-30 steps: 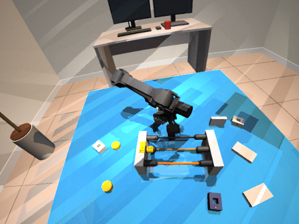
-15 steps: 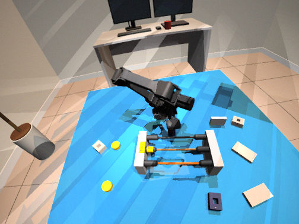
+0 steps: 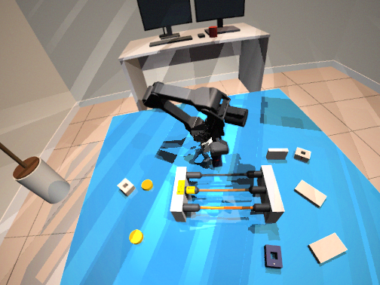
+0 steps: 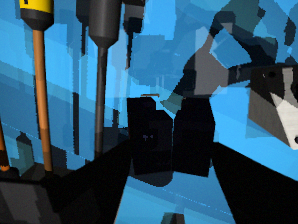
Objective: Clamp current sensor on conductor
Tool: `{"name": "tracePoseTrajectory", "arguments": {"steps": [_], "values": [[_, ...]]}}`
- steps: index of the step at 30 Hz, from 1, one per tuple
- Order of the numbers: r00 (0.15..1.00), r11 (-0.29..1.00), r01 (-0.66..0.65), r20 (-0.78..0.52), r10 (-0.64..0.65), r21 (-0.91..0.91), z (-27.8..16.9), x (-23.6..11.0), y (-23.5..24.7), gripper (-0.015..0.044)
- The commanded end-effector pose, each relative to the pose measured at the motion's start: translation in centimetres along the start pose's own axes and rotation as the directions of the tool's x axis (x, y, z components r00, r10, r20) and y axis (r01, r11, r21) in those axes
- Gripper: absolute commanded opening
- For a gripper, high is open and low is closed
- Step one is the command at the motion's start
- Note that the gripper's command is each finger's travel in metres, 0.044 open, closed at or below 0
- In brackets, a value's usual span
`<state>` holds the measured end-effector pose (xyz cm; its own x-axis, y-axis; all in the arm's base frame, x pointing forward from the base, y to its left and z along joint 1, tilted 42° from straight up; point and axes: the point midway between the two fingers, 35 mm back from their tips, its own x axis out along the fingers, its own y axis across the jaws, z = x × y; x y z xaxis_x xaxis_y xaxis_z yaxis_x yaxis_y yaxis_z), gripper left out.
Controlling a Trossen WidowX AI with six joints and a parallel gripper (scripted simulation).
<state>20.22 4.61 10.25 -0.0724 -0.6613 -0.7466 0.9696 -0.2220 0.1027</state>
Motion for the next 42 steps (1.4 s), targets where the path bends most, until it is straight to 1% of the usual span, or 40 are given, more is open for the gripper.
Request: {"name": "tracePoseTrajectory", "arguments": {"steps": [1, 7, 12, 19, 27, 42], "values": [[0.998, 0.997, -0.070, 0.007, 0.069, 0.035, 0.0, -0.8, 0.1, 0.0000], [0.975, 0.967, -0.224, 0.025, 0.222, 0.122, 0.2, -2.0, 0.5, 0.0000], [0.974, 0.967, -0.224, 0.018, 0.224, 0.122, 0.1, -2.1, 1.9, 0.0000], [0.973, 0.965, -0.232, 0.011, 0.232, 0.127, 0.2, -1.9, 6.0, 0.0000], [0.970, 0.960, -0.245, 0.025, 0.244, 0.136, 1.3, -1.2, 11.0, 0.0000], [0.969, 0.960, -0.246, 0.025, 0.245, 0.137, 1.4, 0.5, 11.9, 0.0000]]}}
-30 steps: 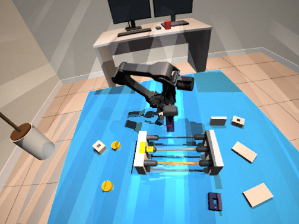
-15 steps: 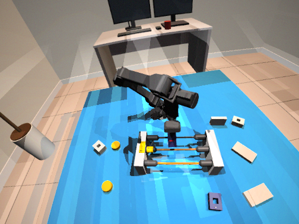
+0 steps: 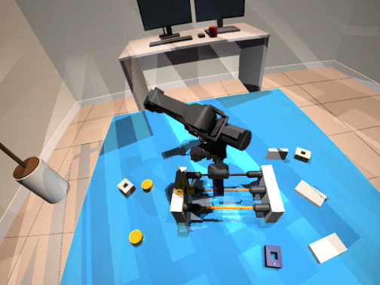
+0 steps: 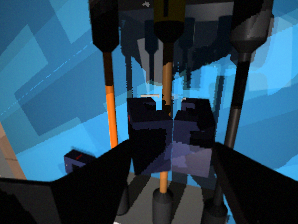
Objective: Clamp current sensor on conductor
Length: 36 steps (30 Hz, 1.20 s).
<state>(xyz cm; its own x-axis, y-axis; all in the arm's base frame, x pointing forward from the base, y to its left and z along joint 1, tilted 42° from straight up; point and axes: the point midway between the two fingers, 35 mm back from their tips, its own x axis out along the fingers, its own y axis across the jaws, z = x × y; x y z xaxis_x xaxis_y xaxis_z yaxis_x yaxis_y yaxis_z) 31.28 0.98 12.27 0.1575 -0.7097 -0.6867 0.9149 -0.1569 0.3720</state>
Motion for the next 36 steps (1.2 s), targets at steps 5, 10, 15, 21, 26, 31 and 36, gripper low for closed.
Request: {"name": "tracePoseTrajectory", "arguments": {"steps": [5, 10, 15, 21, 26, 31, 36], "values": [[1.000, 1.000, -0.006, 0.004, 0.006, -0.006, 0.0, 1.3, 0.1, 0.0000], [1.000, 1.000, -0.006, 0.004, 0.006, -0.006, 0.0, 2.1, 0.1, 0.0000], [1.000, 1.000, -0.007, 0.005, 0.007, -0.006, 0.0, 2.9, 0.1, 0.0000], [1.000, 1.000, -0.007, 0.006, 0.007, -0.006, 0.1, 3.9, 0.1, 0.0000], [1.000, 1.000, -0.001, 0.002, 0.001, 0.000, 0.1, 4.1, 0.0, 0.0000], [1.000, 1.000, -0.001, 0.002, 0.001, 0.000, 0.1, 4.1, 0.0, 0.0000], [1.000, 1.000, -0.001, 0.002, 0.001, 0.000, 0.1, 4.1, 0.0, 0.0000]]}}
